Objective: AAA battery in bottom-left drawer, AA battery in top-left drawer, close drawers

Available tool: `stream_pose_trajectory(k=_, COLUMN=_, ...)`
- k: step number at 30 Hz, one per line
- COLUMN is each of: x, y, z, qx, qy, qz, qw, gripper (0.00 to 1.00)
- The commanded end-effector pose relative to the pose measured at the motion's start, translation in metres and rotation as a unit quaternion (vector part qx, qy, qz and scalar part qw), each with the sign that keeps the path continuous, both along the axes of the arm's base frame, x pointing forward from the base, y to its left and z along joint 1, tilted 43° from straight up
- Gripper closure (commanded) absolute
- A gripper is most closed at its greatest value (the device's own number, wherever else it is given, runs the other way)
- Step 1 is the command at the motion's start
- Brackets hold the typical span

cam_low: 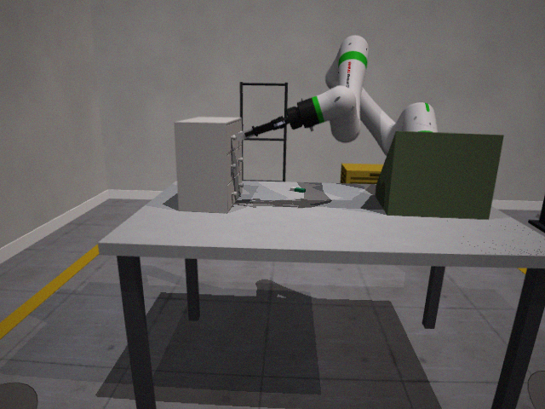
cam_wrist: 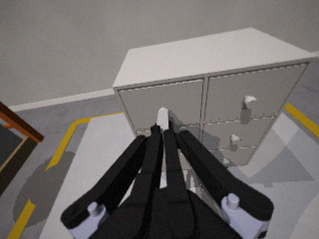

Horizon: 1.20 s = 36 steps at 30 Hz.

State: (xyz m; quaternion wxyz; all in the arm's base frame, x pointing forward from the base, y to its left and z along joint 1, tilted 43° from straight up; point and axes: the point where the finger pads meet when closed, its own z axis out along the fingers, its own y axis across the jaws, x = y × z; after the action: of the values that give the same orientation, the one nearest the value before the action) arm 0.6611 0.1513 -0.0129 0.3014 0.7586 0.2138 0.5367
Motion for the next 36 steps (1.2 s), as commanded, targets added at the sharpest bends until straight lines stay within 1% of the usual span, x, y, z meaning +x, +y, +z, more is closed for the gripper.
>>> stream_pose_trajectory(k=1, x=0.0000, y=0.0002, z=0.0001, qx=0.000, qy=0.000, qz=0.000, qw=1.000, gripper=1.00)
stream_pose_trajectory(k=32, x=0.0000, y=0.0002, z=0.0001, qx=0.000, qy=0.000, qz=0.000, qw=1.000, gripper=1.00)
stream_pose_trajectory(k=36, x=-0.0037, y=0.0002, z=0.0001, qx=0.000, qy=0.000, qz=0.000, qw=1.000, gripper=1.00)
